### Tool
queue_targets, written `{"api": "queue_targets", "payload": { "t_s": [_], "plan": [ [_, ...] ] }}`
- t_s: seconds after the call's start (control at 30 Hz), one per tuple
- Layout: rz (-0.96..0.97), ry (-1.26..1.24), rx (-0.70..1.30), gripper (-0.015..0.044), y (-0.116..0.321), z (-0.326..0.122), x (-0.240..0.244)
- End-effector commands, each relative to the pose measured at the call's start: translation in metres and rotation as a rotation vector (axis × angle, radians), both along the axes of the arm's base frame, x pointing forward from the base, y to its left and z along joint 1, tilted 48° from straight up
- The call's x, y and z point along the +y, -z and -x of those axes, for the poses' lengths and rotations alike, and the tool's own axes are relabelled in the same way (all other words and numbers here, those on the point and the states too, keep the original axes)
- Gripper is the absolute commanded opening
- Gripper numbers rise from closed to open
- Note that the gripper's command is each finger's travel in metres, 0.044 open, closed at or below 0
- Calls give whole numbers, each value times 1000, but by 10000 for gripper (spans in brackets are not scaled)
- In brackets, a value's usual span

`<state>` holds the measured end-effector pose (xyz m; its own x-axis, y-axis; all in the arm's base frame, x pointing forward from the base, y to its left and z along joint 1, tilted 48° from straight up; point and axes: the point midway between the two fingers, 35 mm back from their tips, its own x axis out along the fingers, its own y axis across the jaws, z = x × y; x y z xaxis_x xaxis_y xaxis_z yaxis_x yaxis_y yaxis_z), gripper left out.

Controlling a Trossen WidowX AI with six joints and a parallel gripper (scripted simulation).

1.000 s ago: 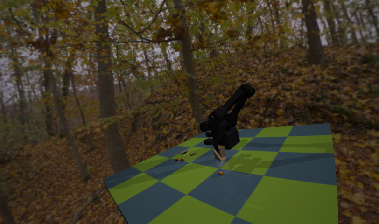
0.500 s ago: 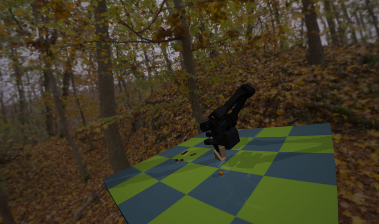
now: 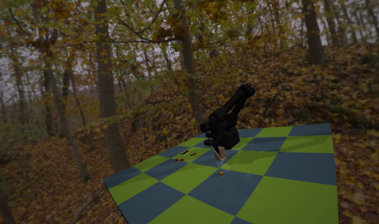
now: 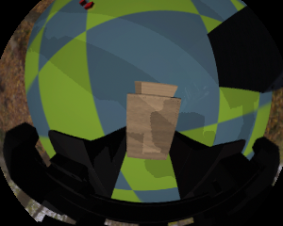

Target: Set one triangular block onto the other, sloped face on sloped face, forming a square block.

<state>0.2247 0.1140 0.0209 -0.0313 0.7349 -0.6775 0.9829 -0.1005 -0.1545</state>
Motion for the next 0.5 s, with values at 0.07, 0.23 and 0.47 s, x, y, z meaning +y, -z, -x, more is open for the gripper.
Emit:
{"api": "queue_targets", "payload": {
  "t_s": [0.07,0.23,0.47],
  "plan": [
    [-3,4,9,0,4,3,2],
    [-3,4,9,0,7,3,3],
    [-3,3,9,0,11,4,5]
  ]
}}
